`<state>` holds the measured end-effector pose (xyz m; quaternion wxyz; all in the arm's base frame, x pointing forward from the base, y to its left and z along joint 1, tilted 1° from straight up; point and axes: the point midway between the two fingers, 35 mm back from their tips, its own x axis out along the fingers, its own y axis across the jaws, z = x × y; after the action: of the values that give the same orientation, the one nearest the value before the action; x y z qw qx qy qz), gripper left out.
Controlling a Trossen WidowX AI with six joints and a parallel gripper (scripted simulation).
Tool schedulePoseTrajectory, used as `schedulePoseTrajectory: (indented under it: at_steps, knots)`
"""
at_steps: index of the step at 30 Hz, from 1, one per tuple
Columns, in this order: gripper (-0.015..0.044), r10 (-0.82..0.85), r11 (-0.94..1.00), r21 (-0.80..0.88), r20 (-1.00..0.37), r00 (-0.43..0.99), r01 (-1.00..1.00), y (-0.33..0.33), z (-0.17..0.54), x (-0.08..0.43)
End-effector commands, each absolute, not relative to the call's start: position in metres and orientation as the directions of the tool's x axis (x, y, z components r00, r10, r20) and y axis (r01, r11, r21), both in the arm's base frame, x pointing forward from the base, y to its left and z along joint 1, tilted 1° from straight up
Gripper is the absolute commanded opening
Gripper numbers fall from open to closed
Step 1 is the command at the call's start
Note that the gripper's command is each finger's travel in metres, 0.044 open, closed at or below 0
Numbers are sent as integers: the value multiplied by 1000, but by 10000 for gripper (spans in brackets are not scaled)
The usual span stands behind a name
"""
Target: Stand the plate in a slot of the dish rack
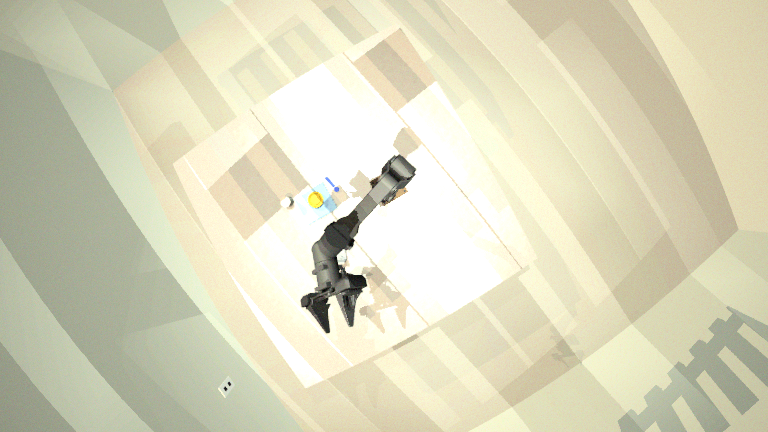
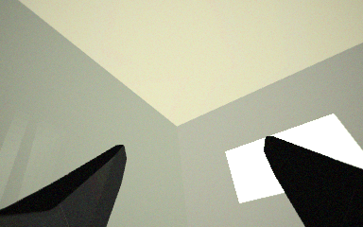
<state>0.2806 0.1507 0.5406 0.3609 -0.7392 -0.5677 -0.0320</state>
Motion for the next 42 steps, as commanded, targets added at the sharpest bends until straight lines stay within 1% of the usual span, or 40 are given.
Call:
schedulePoseTrajectory:
  at_steps: [1, 11, 21, 31, 42]
  knots:
    - [400, 794, -95, -602, 435, 425, 793, 143, 532, 300]
    - [400, 717, -67, -829, 347, 605, 555, 119, 507, 347]
    - [400, 619, 6, -961, 221, 753, 277, 88, 475, 386]
    - [400, 505, 126, -992, 64, 861, 0, 54, 436, 414]
    - [400, 367, 302, -917, -139, 920, -260, 14, 388, 433]
